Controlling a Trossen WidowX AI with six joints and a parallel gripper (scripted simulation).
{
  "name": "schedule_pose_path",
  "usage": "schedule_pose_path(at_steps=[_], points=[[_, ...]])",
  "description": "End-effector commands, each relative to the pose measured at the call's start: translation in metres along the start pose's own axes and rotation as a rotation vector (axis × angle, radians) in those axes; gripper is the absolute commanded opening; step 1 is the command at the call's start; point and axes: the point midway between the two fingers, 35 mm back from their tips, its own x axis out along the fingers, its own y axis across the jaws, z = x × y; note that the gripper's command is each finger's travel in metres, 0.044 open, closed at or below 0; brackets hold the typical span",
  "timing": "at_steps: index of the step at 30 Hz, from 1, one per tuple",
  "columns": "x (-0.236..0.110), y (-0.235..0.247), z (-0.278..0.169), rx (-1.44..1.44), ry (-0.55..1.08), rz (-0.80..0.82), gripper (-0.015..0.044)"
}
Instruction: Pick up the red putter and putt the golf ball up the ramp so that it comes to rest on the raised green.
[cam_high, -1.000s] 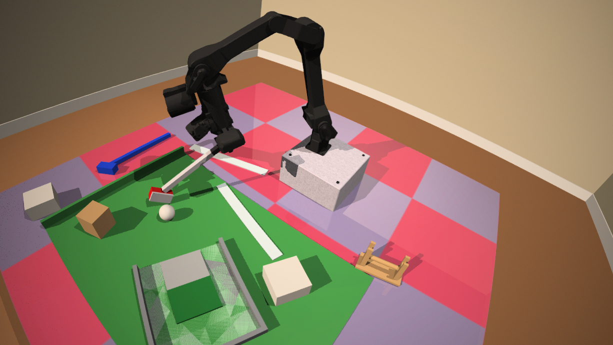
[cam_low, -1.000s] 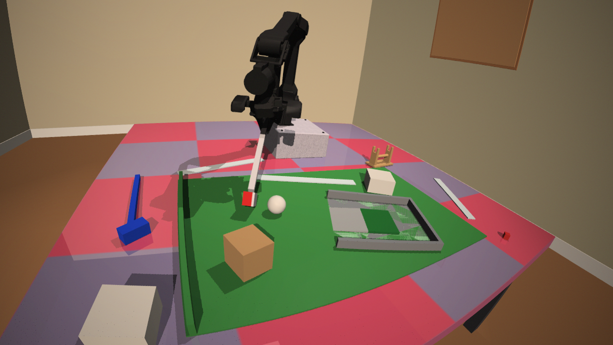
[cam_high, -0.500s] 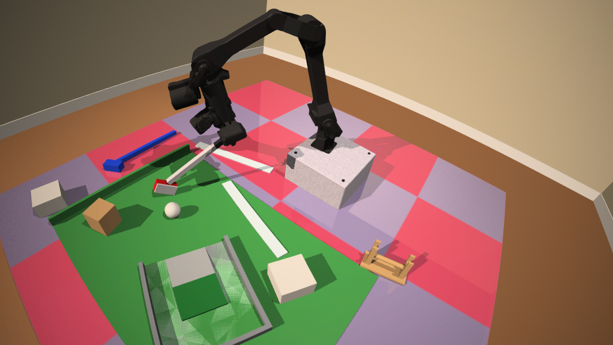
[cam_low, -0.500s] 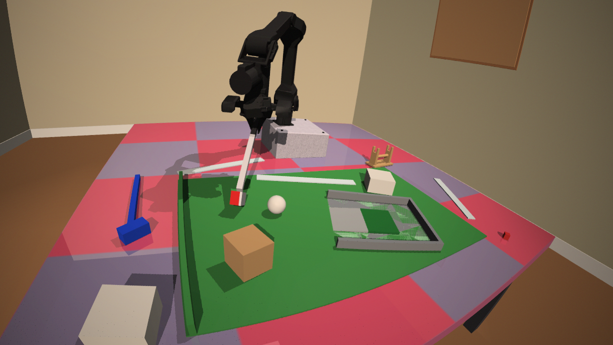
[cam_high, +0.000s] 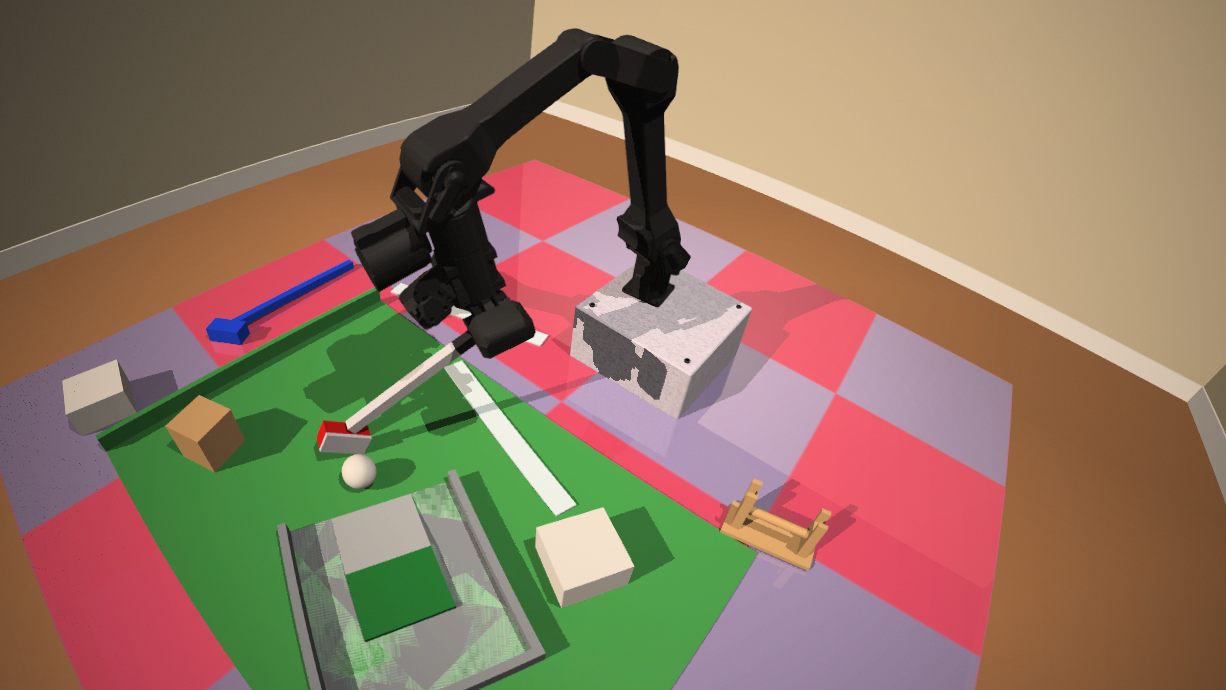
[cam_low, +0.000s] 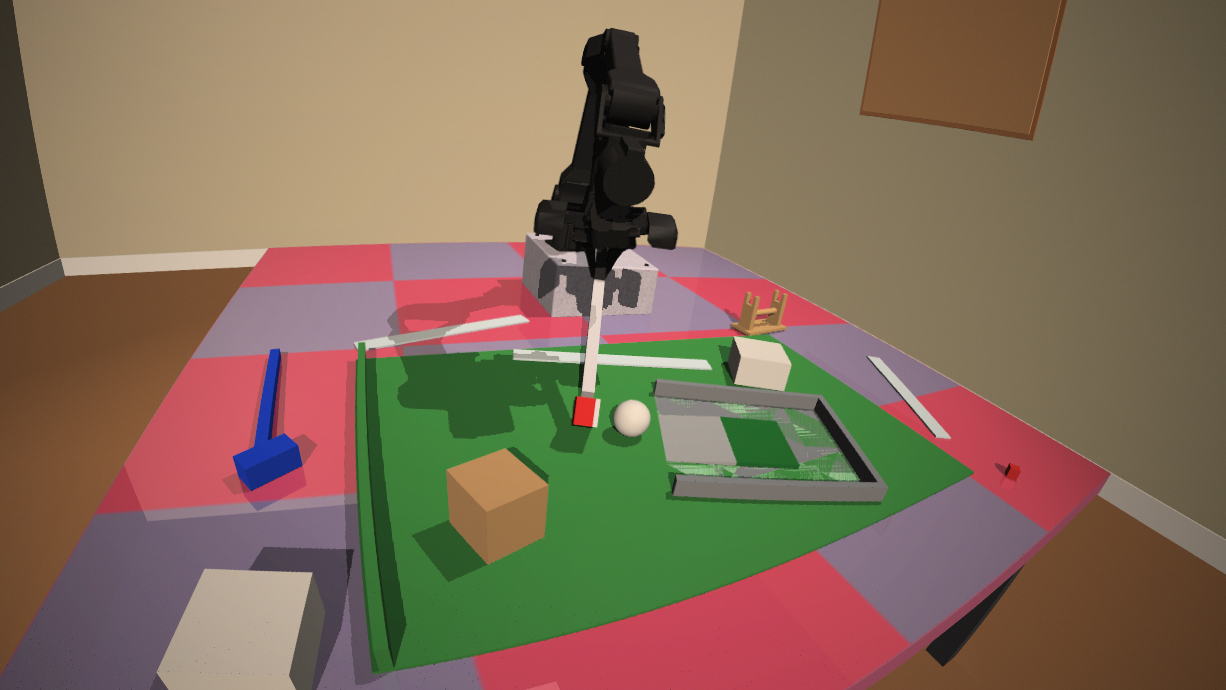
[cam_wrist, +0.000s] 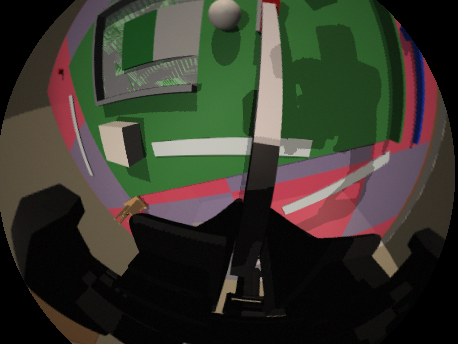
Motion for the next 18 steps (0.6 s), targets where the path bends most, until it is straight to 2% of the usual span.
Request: schedule_pose_path(at_steps=[1,6,14,18], points=[[-0.001,0.011,-0.002,0.022,-0.003,0.002,0.0000],[-0.013,0.011,-0.004,0.022,-0.003,0.002,0.0000],[-0.056,0.011,-0.016,0.022,-0.004,0.002,0.0000],[-0.059,0.011,-0.018,0.022,-0.003,0.002,0.0000]])
